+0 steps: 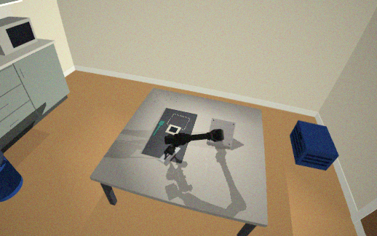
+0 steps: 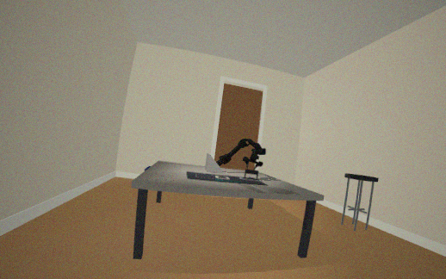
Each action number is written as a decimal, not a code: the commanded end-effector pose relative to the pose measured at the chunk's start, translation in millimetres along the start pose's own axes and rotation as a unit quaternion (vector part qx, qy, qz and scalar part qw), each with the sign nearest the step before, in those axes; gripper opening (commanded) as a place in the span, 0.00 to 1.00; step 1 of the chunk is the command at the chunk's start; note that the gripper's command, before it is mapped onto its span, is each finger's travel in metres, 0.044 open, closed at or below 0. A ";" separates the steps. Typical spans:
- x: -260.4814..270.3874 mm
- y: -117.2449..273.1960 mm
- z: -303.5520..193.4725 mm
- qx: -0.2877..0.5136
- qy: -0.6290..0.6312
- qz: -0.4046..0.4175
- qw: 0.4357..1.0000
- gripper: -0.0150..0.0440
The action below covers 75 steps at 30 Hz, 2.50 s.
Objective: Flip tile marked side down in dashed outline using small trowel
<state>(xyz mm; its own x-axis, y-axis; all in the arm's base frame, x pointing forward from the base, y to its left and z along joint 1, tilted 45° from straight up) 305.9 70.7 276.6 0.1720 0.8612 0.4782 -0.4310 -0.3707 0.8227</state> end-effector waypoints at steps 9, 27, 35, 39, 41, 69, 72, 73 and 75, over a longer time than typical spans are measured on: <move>0.3 -3.5 -13.5 -0.051 0.182 -0.025 0.982 0.76; -0.1 -7.9 -34.9 -0.121 0.454 -0.089 0.878 0.76; -1.4 -9.1 -44.6 -0.145 0.556 -0.126 0.808 0.76; -2.3 -9.5 -49.6 -0.154 0.603 -0.146 0.769 0.76; -2.8 -9.6 -51.8 -0.158 0.622 -0.155 0.751 0.76; -2.1 -42.4 -35.0 -0.159 0.629 -0.159 0.744 0.76; -2.3 -46.9 -32.9 -0.159 0.629 -0.159 0.744 0.76; -2.4 -48.4 -32.2 -0.159 0.629 -0.159 0.744 0.76; -2.5 -51.4 -30.8 -0.159 0.629 -0.159 0.744 0.76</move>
<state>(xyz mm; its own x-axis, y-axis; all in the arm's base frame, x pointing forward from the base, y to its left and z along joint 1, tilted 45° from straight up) 297.3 97.4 227.1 -0.5638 0.6096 -0.5572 -0.7710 -0.1464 0.6198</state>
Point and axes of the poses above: the point midway between the two fingers, 35 mm back from their tips, its own y axis back along the fingers, its own x axis across the jaws, z = x × y, the point moved 7 cm from there along y, back along the fingers, and after that the axes turned 15 degrees about y, right-handed, at the moved point
